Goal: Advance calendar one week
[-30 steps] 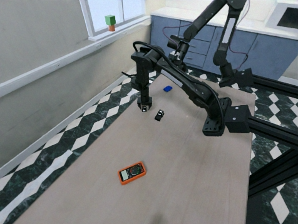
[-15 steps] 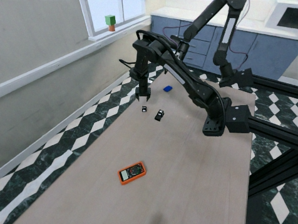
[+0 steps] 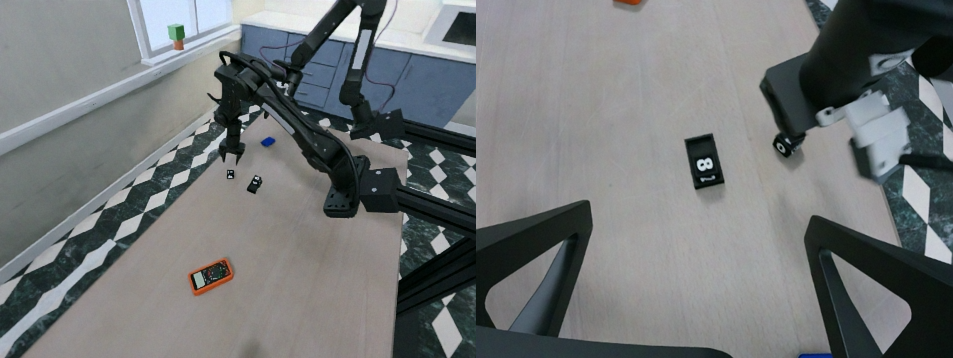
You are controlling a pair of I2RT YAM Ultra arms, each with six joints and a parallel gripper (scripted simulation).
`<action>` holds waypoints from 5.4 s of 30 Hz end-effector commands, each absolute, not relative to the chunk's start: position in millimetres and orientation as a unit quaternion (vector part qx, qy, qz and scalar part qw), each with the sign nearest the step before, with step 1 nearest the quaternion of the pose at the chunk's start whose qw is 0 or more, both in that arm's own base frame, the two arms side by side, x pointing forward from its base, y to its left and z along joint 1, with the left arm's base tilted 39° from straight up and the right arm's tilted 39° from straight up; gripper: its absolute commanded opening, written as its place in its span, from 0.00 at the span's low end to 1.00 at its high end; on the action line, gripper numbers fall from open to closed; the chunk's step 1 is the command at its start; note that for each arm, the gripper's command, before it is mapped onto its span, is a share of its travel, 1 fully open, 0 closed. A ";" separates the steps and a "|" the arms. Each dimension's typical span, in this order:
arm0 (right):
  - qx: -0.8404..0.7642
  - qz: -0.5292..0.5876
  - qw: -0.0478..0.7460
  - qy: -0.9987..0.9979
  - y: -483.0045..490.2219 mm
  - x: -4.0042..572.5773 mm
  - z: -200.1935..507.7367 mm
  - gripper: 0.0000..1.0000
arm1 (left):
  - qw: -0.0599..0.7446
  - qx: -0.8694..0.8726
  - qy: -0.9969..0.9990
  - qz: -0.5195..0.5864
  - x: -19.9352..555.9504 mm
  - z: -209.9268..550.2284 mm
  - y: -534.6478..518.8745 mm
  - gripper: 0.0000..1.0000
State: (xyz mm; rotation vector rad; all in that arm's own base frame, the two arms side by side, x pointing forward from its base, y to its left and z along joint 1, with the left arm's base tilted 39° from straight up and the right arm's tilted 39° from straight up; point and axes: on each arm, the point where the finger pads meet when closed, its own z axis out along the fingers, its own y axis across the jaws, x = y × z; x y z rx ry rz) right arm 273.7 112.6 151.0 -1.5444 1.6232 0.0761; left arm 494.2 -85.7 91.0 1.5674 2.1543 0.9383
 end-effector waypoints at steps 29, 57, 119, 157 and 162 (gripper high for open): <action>-0.558 0.079 0.553 0.614 23.2 313.1 190.5 1.00 | 0.137 0.669 0.651 0.332 494.6 78.0 -139.9 0.60; -0.592 0.137 0.562 0.562 62.1 303.2 196.8 1.00 | 0.441 0.343 0.817 -0.146 509.7 99.3 -53.8 0.60; -0.636 0.004 0.430 0.641 103.9 241.4 148.3 1.00 | 0.227 0.599 0.708 0.299 448.5 21.8 -94.1 0.56; -0.634 0.002 0.430 0.642 102.6 245.0 150.9 1.00 | 0.194 0.646 0.683 0.282 430.0 -17.7 -102.2 0.26; -0.634 0.002 0.430 0.642 102.6 245.0 150.9 1.00 | 0.192 0.643 0.684 0.285 420.9 -5.9 -102.7 0.26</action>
